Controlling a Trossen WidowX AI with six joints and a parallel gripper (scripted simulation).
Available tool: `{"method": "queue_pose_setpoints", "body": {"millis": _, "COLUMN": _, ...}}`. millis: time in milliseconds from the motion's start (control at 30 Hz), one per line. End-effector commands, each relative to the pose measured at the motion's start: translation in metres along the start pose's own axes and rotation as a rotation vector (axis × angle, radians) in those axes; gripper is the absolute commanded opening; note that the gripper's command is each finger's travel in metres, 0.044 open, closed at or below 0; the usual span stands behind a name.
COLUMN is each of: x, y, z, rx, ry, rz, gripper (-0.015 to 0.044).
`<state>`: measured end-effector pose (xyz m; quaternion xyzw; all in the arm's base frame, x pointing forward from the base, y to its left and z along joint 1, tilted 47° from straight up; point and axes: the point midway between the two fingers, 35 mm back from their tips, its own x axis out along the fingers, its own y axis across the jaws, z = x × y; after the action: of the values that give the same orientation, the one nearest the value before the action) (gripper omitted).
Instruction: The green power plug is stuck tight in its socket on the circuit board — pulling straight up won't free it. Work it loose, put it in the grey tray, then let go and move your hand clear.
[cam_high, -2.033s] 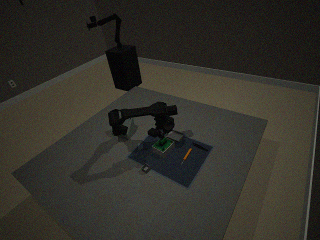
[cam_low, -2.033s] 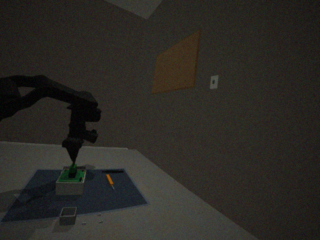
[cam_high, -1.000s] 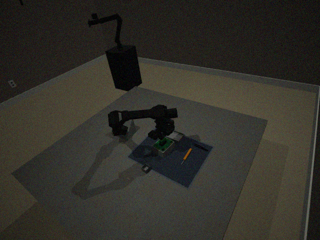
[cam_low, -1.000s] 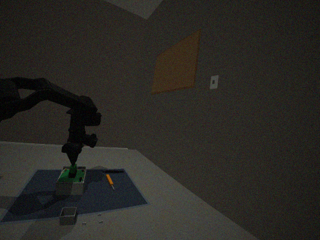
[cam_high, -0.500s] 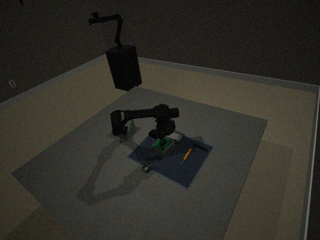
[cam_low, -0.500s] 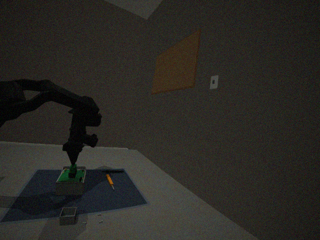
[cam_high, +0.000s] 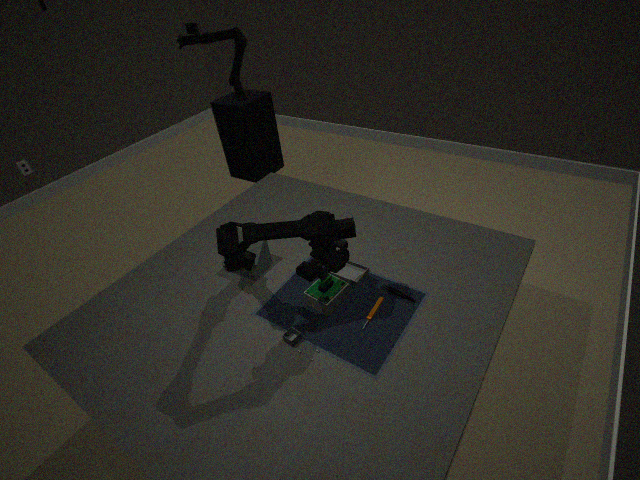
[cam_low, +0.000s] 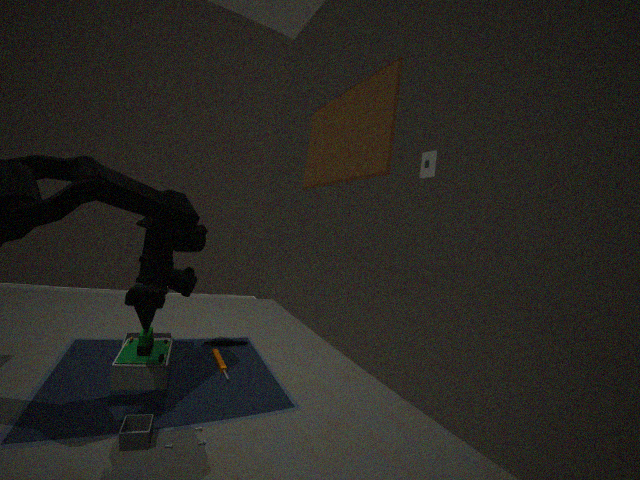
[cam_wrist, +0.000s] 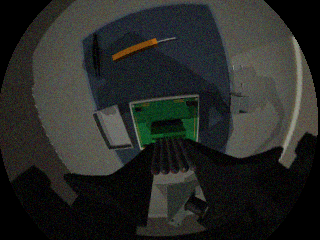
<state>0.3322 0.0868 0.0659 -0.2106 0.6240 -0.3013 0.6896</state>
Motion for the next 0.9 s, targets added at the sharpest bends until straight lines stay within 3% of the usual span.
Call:
{"method": "queue_pose_setpoints", "body": {"millis": 0, "x": -0.026, "y": -0.004, "z": -0.004, "rx": -0.01, "ry": -0.039, "rz": 0.09, "gripper": 0.0}}
{"method": "queue_pose_setpoints", "body": {"millis": 467, "x": -0.025, "y": 0.019, "z": -0.004, "rx": -0.001, "ry": -0.11, "rz": -0.177, "gripper": 0.0}}
{"method": "queue_pose_setpoints", "body": {"millis": 867, "x": -0.028, "y": -0.001, "z": -0.004, "rx": -0.01, "ry": -0.04, "rz": 0.058, "gripper": 0.0}}
